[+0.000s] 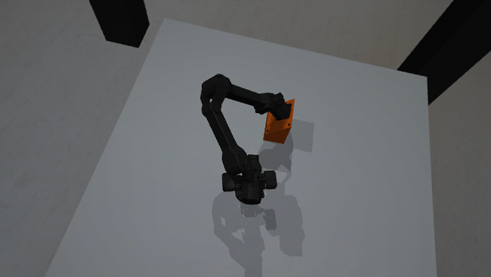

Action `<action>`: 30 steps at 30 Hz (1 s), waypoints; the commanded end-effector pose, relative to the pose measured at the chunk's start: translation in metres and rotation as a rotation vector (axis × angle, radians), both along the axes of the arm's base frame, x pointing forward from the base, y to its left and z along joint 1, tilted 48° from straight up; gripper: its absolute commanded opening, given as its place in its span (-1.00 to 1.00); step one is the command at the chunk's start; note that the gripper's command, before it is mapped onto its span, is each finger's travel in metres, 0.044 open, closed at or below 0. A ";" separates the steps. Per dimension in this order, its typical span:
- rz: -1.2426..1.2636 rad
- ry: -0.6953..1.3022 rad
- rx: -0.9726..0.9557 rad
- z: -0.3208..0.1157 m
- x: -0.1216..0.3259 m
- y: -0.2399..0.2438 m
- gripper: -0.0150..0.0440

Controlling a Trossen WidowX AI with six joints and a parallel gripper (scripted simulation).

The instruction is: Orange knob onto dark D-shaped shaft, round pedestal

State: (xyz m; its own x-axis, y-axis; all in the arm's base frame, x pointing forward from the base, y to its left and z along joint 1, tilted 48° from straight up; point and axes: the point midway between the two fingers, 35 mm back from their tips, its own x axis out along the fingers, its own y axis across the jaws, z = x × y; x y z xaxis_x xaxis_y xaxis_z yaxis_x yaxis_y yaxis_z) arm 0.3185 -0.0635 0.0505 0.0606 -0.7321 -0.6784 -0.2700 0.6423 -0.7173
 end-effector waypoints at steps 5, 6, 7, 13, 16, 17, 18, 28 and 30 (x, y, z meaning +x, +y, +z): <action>0.000 -0.001 0.000 0.000 0.000 0.000 -0.49; 0.000 -0.001 0.000 0.000 0.000 0.000 -0.49; 0.000 -0.001 0.000 0.000 0.000 0.000 -0.40; 0.000 -0.001 0.000 0.000 0.000 0.000 0.13; 0.000 -0.001 0.000 0.000 0.000 0.000 0.40; 0.000 -0.001 0.000 0.000 0.000 0.000 0.49; 0.000 -0.001 0.000 0.000 0.000 0.000 0.58; 0.000 -0.001 0.000 0.000 0.000 0.000 1.00; -0.002 -0.005 0.002 0.006 0.001 0.008 1.00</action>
